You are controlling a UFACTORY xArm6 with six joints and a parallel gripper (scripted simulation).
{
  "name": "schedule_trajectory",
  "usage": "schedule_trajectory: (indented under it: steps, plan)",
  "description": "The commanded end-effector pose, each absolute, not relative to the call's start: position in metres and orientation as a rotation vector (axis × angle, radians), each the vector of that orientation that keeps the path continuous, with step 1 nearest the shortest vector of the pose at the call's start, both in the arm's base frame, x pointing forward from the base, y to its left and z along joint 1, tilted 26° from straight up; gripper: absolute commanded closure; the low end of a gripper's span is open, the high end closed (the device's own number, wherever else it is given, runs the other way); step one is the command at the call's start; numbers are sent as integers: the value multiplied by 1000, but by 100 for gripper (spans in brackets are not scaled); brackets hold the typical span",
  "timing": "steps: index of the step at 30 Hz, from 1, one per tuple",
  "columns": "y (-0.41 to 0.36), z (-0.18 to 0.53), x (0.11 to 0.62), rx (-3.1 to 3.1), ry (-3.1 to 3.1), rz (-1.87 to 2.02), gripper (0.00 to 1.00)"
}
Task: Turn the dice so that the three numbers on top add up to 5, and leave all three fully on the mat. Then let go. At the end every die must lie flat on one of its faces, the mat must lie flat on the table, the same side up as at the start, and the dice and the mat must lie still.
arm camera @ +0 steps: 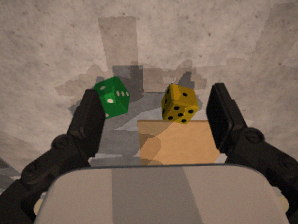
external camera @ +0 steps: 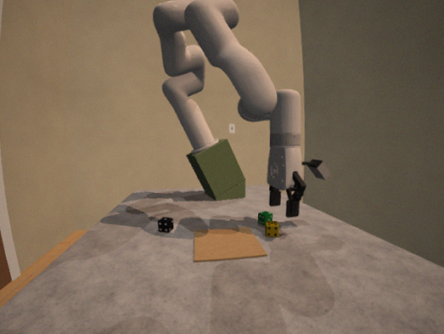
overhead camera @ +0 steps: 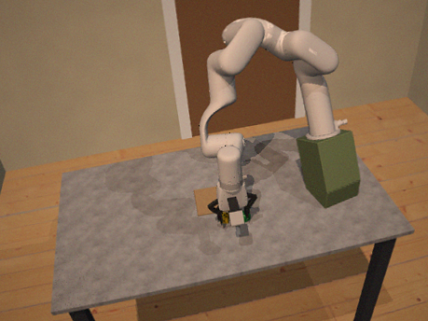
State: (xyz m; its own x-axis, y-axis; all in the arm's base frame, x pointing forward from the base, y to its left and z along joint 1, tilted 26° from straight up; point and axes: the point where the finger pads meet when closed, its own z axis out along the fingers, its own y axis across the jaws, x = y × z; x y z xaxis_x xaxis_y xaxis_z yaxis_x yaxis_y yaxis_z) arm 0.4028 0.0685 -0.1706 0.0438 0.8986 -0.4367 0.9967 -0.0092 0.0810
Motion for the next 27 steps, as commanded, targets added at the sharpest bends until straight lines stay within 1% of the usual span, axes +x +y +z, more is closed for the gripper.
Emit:
schedule_trajectory:
  steps: [1, 9, 27]
  plan:
    - [72, -171, 393, 1966, 1907, -359, 0]
    - [77, -176, 365, 1966, 1907, -359, 0]
    - [77, -176, 364, 1966, 1907, -359, 0]
